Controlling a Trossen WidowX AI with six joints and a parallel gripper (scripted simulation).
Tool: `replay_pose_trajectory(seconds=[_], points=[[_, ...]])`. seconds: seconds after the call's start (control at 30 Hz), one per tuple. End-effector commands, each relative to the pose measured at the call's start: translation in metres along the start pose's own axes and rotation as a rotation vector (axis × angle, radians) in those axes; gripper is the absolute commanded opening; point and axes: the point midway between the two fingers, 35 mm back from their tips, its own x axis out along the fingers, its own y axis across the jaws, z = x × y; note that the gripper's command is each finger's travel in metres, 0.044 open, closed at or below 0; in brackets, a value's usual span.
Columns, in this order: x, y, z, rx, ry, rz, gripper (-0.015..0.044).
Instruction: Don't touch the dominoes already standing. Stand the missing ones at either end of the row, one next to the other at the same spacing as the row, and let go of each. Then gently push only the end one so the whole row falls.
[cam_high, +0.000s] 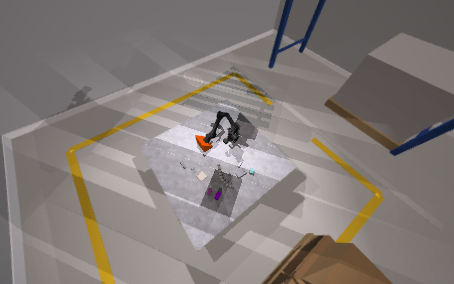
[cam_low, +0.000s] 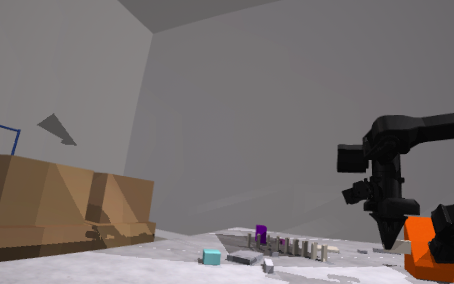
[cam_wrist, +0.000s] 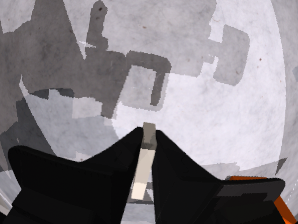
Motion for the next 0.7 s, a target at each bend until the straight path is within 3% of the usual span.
replay_pose_trajectory(seconds=[0.0,0.67], points=[[0.002,0.003,-0.006,-0.013,0.011,0.005,0.0021],[0.037,-0.027,0.004,-0.297,-0.056,-0.306,0.0021]])
